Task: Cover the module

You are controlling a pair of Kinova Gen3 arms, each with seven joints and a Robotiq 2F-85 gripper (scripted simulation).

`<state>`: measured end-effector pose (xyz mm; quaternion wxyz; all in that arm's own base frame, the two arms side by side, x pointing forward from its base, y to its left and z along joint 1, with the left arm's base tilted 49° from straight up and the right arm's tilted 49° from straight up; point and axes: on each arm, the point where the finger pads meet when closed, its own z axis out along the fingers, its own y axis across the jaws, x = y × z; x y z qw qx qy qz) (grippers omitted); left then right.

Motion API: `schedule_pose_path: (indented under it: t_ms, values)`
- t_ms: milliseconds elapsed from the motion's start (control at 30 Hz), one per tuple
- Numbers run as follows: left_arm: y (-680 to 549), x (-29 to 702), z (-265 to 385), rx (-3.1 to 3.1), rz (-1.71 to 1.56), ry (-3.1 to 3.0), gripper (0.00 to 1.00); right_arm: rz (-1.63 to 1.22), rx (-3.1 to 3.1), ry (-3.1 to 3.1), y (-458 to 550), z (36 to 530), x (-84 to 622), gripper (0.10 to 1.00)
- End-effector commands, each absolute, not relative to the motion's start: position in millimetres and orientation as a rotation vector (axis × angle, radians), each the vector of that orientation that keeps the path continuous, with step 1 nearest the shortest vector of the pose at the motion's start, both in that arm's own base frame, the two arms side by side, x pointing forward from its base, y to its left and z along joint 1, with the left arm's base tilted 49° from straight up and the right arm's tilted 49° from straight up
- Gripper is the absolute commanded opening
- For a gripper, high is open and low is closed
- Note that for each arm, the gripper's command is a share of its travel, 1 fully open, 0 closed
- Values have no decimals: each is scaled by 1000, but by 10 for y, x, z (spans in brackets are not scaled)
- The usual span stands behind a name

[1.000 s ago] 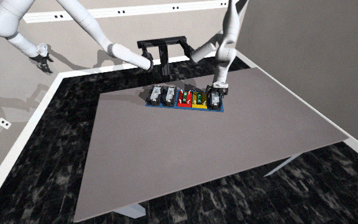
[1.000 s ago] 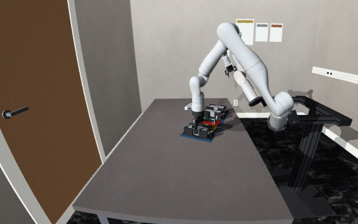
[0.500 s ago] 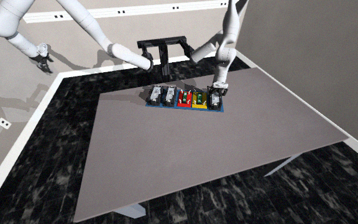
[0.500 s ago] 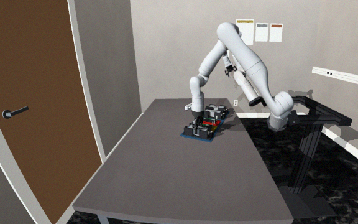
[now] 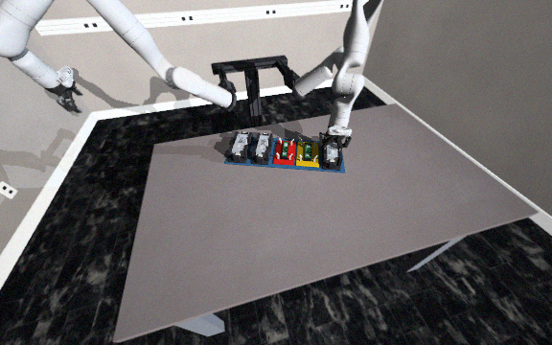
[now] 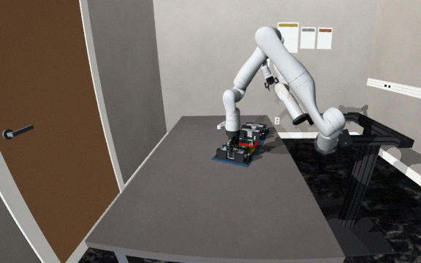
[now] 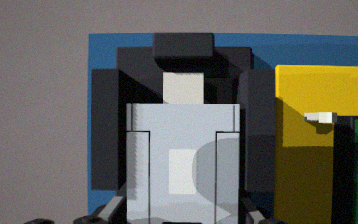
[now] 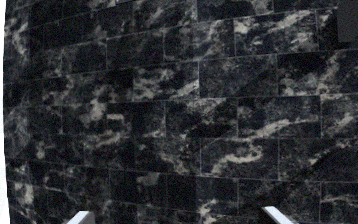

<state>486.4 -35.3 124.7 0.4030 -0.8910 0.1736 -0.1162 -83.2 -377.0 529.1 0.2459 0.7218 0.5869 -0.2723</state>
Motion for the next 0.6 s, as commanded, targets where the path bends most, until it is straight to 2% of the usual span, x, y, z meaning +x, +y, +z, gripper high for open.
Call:
schedule_pose_path:
  t_ms: [0,167,200,567]
  values:
    - [-362,4866,1249,-2251,-295,440,696,-743,1969,1600,-3768,5296,-835,999]
    - [-362,4866,1249,-2251,-295,440,696,-743,1969,1600,-3768,5296,-835,999]
    - [-362,4866,1249,-2251,-295,440,1,-743,1969,1600,-3768,5296,-835,999]
    - [-362,4866,1249,-2251,-295,440,1,-743,1969,1600,-3768,5296,-835,999]
